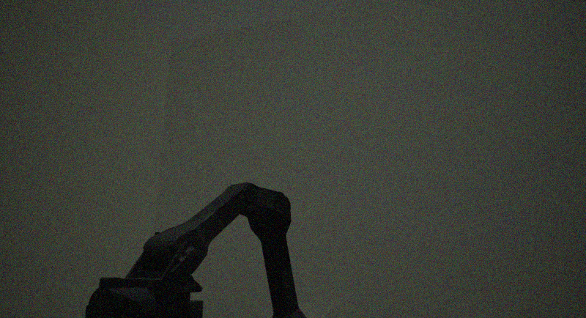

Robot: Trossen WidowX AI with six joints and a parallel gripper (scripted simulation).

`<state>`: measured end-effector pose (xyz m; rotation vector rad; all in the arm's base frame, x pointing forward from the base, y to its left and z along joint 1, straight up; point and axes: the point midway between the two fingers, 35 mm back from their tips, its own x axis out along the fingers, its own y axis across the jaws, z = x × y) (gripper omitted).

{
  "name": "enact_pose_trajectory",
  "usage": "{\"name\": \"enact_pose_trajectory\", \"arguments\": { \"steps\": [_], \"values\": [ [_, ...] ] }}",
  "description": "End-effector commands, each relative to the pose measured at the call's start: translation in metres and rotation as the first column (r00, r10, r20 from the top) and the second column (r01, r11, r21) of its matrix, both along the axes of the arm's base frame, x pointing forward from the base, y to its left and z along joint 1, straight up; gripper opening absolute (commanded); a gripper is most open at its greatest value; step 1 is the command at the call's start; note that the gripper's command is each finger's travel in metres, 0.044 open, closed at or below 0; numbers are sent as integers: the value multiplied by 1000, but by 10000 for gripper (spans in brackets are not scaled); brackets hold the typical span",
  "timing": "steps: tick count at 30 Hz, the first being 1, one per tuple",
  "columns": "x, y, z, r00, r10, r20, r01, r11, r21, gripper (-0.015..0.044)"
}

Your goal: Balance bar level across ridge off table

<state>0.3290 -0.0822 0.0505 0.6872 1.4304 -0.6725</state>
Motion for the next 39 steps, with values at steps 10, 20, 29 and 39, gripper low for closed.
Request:
{"name": "enact_pose_trajectory", "arguments": {
  "steps": [10, 20, 29, 39],
  "values": [
    [2, -1, 24, 1000, 2, 1, -2, 1000, -1, 0],
    [3, -1, 50, 1000, 4, 1, -4, 1000, -2, 0],
    [1, 0, 73, 1000, 6, 1, -6, 1000, -3, 0],
    [-2, 3, 92, 1000, 10, 1, -10, 1000, -4, 0]
  ]
}}
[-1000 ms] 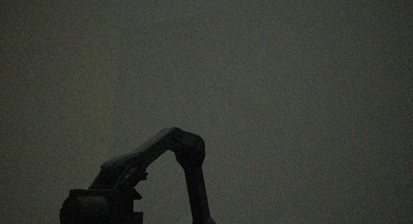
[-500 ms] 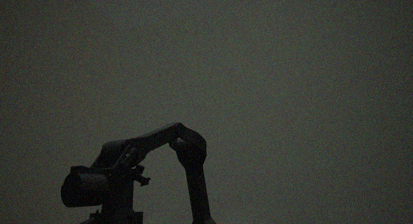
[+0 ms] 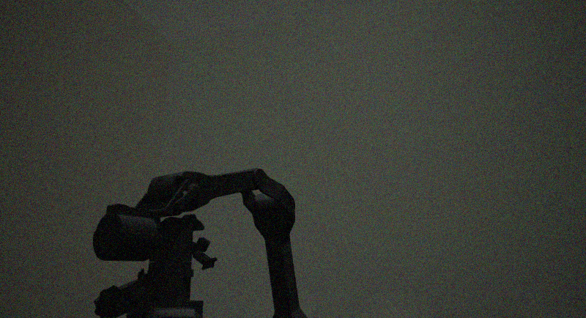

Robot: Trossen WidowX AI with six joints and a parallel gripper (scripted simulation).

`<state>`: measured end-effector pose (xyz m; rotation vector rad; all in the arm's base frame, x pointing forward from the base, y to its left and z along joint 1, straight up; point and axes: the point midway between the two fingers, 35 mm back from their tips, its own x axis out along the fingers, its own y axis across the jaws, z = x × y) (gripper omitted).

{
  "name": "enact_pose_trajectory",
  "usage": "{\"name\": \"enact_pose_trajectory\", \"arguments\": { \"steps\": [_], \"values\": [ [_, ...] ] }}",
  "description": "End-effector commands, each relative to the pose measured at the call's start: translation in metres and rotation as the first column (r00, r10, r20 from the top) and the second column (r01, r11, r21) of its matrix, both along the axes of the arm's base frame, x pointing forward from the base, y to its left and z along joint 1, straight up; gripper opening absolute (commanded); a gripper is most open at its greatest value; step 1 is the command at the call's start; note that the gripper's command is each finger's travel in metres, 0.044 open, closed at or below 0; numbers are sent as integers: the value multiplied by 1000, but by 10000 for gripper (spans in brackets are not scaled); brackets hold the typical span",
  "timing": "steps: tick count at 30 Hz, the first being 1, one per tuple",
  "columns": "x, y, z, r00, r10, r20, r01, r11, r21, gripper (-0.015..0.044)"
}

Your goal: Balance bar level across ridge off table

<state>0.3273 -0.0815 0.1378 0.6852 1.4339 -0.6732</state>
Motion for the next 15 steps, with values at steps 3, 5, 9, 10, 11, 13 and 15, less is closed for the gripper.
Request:
{"name": "enact_pose_trajectory", "arguments": {
  "steps": [3, 5, 9, 10, 11, 13, 15],
  "values": [
    [0, 13, 5, 1000, 22, 5, -22, 1000, -3, 0],
    [1, 21, 5, 999, 31, 5, -31, 1000, -2, 0],
    [1, 37, 5, 999, 50, 5, -50, 999, -1, 0],
    [1, 41, 5, 998, 55, 5, -55, 999, -1, 0],
    [1, 45, 5, 998, 59, 5, -59, 998, -1, 0],
    [0, 54, 5, 998, 69, 5, -69, 998, 0, 0],
    [0, 61, 5, 997, 78, 5, -78, 997, 0, 0]
  ]
}}
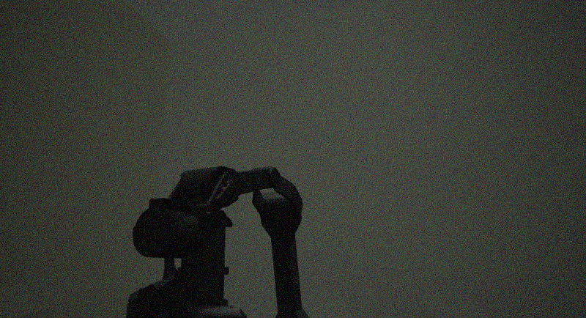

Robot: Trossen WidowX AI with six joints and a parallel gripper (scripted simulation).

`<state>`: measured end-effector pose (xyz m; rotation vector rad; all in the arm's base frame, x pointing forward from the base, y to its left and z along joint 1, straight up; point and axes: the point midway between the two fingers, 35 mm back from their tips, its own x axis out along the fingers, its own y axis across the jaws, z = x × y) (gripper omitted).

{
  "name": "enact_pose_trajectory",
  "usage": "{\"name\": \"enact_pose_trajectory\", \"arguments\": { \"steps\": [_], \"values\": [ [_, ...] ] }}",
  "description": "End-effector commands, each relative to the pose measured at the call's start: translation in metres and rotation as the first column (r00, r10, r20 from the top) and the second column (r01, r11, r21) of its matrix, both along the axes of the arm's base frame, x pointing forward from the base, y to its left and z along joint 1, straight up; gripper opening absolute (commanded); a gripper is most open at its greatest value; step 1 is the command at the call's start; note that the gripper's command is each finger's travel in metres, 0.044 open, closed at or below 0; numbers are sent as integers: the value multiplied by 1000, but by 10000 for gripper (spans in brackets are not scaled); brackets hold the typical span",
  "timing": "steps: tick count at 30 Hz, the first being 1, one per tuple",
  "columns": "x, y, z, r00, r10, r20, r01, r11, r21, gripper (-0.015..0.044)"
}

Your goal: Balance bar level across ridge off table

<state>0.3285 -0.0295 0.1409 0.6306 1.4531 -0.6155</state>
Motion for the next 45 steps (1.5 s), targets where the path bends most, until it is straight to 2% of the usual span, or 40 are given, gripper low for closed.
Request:
{"name": "enact_pose_trajectory", "arguments": {
  "steps": [1, 22, 45],
  "values": [
    [-2, 13, 2, 1000, 10, 5, -10, 1000, -1, 0],
    [-20, 95, 2, 994, 110, 4, -110, 994, 4, 0],
    [-61, 175, 2, 976, 220, 2, -220, 975, 9, 0]
  ]
}}
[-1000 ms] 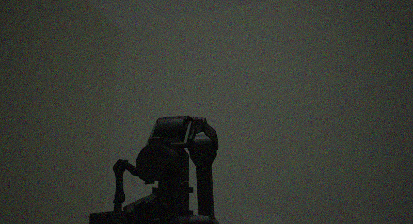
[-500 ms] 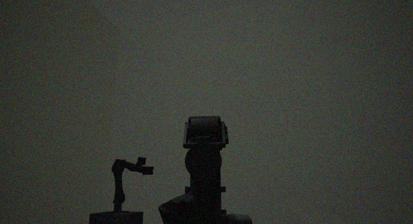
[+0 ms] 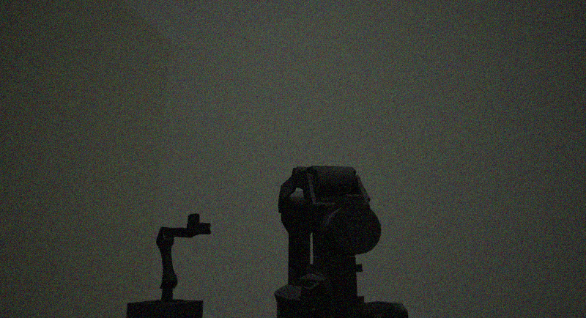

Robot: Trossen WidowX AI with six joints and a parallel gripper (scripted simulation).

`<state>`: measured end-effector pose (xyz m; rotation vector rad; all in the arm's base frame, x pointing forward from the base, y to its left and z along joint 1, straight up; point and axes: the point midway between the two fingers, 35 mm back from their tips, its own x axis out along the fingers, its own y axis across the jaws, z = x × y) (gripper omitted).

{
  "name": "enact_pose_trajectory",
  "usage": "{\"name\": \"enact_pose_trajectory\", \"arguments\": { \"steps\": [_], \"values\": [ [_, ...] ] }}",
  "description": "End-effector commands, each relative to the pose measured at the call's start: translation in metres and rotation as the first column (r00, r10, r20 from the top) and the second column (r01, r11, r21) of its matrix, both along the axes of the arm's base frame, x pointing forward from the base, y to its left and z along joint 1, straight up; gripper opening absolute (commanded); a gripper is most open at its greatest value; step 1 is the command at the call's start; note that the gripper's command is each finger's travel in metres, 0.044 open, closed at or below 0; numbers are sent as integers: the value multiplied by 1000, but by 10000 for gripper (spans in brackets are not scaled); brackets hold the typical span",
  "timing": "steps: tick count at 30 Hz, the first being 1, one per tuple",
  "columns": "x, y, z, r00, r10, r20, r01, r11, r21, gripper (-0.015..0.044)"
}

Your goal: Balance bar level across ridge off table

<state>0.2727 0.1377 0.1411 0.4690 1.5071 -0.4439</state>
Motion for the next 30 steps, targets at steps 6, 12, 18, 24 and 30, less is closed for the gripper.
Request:
{"name": "enact_pose_trajectory", "arguments": {
  "steps": [6, 12, 18, 24, 30],
  "values": [
    [-16, 25, 2, 999, 31, 7, -31, 1000, 4, 0],
    [-16, 26, -4, 999, 31, 7, -31, 1000, 5, 0],
    [-16, 27, -13, 999, 31, 7, -31, 1000, 5, 0],
    [-16, 27, -23, 999, 31, 7, -31, 999, 5, 0],
    [-15, 27, -33, 999, 32, 7, -32, 999, 5, 0]
  ]
}}
